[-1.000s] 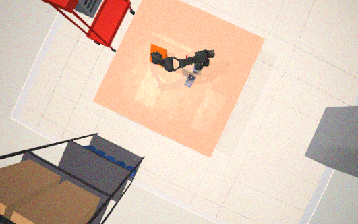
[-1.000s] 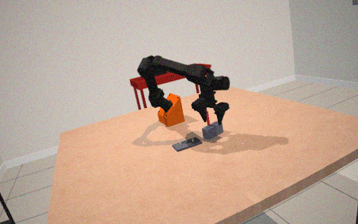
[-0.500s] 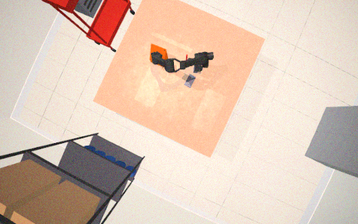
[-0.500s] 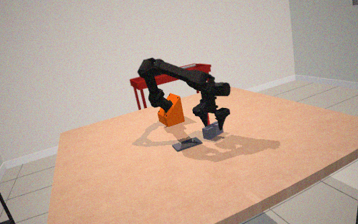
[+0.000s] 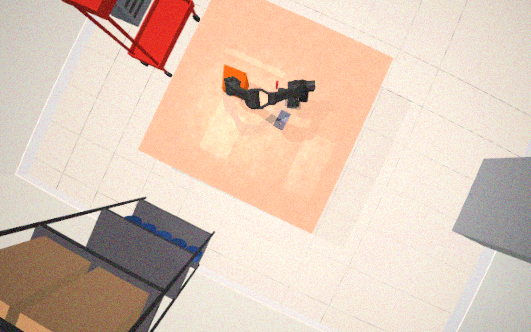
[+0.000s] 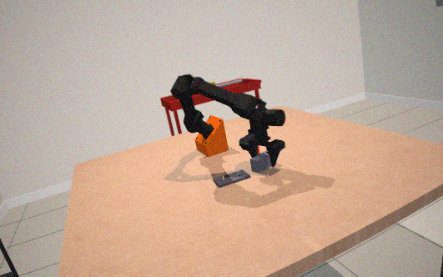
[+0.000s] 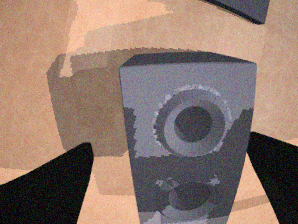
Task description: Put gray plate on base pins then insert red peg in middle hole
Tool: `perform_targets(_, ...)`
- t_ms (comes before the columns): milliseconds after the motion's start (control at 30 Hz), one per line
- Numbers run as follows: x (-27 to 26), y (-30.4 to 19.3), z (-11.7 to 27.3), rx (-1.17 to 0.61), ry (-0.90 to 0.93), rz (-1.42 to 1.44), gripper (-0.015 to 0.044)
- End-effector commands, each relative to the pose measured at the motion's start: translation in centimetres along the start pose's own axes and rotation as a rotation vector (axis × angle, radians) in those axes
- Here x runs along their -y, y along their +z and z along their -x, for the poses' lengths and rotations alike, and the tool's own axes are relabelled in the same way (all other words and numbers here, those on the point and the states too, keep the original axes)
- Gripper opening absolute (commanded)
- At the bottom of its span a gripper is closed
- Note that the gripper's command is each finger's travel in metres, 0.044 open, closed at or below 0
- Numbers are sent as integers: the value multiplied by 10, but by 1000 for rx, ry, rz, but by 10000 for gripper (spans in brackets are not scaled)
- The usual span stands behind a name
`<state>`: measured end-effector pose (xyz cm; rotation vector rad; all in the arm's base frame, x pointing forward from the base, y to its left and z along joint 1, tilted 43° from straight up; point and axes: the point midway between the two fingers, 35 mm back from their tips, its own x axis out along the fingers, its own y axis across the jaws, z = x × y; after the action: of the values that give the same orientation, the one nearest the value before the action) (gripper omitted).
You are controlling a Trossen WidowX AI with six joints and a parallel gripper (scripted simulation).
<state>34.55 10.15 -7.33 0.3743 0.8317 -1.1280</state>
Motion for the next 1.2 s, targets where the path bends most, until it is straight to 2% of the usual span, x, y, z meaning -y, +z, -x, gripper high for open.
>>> perform_targets(0, 3, 0, -4, 6, -6, 7, 387)
perform_targets(267, 3, 0, -4, 6, -6, 7, 177)
perform_targets(533, 3, 0, -4, 6, -6, 7, 124)
perform_targets(700, 2, 0, 3, 5, -6, 7, 0)
perform_targets(1167, -1, -2, 46, -1, -4, 8, 0)
